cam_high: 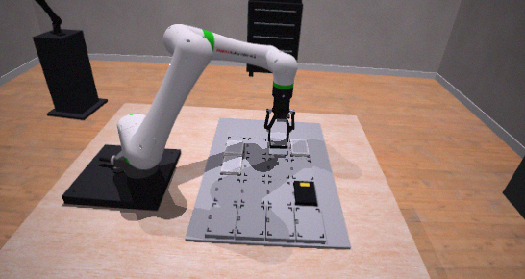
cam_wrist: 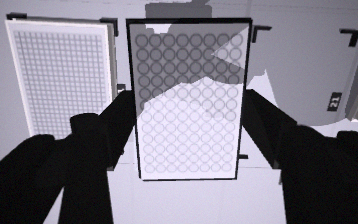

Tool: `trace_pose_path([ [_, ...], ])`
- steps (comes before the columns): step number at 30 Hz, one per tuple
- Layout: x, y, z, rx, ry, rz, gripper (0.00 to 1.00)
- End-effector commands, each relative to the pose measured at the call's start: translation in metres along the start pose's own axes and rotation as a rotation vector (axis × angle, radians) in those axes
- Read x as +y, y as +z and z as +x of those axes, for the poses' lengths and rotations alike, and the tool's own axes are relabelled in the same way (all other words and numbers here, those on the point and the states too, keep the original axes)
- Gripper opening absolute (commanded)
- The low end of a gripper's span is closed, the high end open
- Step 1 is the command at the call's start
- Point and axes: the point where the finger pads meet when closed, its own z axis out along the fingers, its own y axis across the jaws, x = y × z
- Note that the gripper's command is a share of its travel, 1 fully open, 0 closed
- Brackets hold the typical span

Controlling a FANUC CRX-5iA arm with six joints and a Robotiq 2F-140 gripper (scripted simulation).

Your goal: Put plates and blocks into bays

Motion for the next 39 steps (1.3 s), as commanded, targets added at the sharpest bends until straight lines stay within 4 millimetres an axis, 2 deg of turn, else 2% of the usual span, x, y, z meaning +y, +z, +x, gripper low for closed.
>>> trace_pose_path([
  [1,-0.0007,-0.0014,-0.0001,-0.001,0.000,0.002,0.58],
  [14,-0.0007,-0.0014,-0.0001,-0.001,0.000,0.002,0.57],
  [15,-0.0007,-0.0014,-0.0001,-0.001,0.000,0.002,0.10],
  [39,-0.0007,-0.0034,-0.0001,-0.001,0.000,0.003,0.10],
])
